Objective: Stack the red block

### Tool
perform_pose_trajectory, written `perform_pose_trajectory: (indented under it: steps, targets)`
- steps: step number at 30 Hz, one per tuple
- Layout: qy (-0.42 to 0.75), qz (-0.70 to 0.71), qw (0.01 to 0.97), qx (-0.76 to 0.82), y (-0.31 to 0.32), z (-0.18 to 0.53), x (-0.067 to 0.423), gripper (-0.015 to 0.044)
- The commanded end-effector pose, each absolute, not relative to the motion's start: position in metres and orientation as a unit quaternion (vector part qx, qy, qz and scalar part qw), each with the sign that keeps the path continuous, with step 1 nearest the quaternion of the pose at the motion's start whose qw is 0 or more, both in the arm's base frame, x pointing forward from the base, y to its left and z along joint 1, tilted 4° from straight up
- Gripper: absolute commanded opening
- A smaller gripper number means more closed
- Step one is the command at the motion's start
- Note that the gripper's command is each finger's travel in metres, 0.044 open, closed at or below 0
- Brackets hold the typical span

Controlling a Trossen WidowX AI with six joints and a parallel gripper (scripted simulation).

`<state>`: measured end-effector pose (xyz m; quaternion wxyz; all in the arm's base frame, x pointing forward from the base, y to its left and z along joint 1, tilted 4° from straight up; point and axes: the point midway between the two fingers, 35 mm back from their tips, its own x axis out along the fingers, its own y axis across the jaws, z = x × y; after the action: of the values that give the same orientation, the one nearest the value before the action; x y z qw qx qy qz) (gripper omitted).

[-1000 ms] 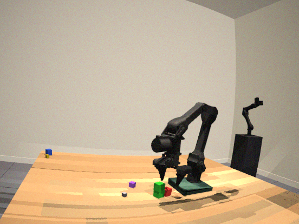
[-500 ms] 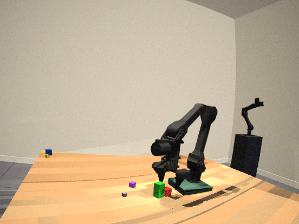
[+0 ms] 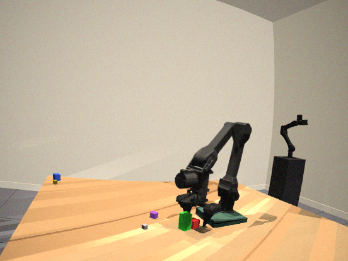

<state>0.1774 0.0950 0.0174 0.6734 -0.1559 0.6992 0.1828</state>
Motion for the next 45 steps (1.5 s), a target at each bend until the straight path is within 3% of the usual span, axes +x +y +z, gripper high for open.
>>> perform_pose_trajectory:
  steps: [1,21,33,40,43,45]
  targets:
    - [0.704,0.180,0.669,-0.159,0.093,0.009,0.175,0.0440]
    - [0.703,0.182,0.669,-0.157,0.093,0.009,0.175,0.0440]
    - [0.703,0.182,0.669,-0.157,0.093,0.009,0.175,0.0125]
    - [0.703,0.182,0.669,-0.157,0.093,0.009,0.175,0.0078]
    - [0.703,0.182,0.669,-0.158,0.093,0.015,0.175,0.0000]
    - [0.703,0.181,0.669,-0.158,0.093,0.021,0.176,0.0000]
